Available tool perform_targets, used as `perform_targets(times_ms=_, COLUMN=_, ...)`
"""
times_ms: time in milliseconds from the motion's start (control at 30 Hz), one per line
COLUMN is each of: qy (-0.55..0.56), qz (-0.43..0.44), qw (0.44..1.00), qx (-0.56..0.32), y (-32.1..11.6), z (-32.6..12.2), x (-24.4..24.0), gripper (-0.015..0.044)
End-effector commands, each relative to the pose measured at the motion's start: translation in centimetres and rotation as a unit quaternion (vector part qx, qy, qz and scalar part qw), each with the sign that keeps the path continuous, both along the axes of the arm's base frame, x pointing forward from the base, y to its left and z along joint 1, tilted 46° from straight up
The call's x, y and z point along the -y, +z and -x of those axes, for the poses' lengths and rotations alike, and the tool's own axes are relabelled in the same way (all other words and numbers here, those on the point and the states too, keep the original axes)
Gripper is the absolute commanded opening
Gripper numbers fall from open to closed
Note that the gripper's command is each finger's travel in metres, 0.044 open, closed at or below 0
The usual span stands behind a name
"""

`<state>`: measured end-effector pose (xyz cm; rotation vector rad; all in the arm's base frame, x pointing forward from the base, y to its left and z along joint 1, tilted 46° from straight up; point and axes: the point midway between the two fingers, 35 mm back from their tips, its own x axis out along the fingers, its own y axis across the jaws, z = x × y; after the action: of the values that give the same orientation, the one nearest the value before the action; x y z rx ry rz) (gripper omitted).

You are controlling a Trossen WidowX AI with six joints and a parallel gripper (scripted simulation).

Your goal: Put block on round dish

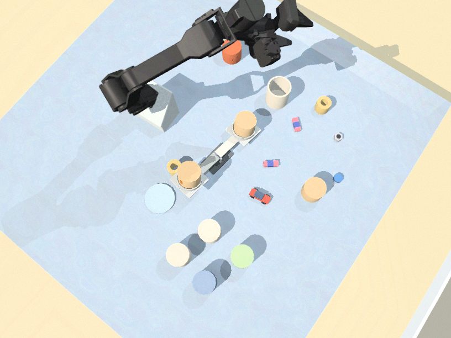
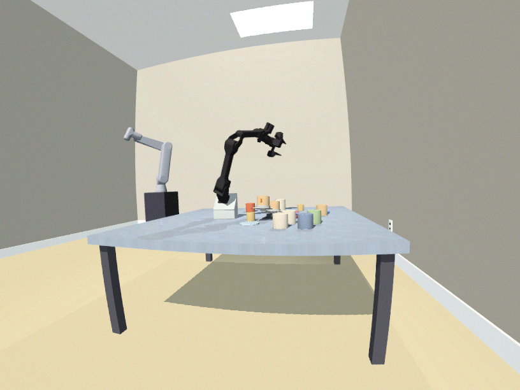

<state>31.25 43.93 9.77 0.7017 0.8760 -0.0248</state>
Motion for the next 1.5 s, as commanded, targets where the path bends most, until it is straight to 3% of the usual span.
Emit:
perform_targets(times_ms=0, qy=0.0, qz=0.052, qw=0.999, qx=-0.004, y=-0.7, z=1.6, x=2.2, gripper=0.044)
perform_targets(times_ms=600, qy=0.026, qz=0.338, qw=0.941, qx=-0.011, y=-2.8, z=9.7, x=15.9, gripper=0.044)
perform_targets(times_ms=1300, qy=0.103, qz=0.63, qw=0.768, qx=0.043, y=0.6, z=15.0, x=31.3, gripper=0.044)
perform_targets(times_ms=1467, qy=0.11, qz=0.648, qw=0.752, qx=0.048, y=0.9, z=15.2, x=32.2, gripper=0.044)
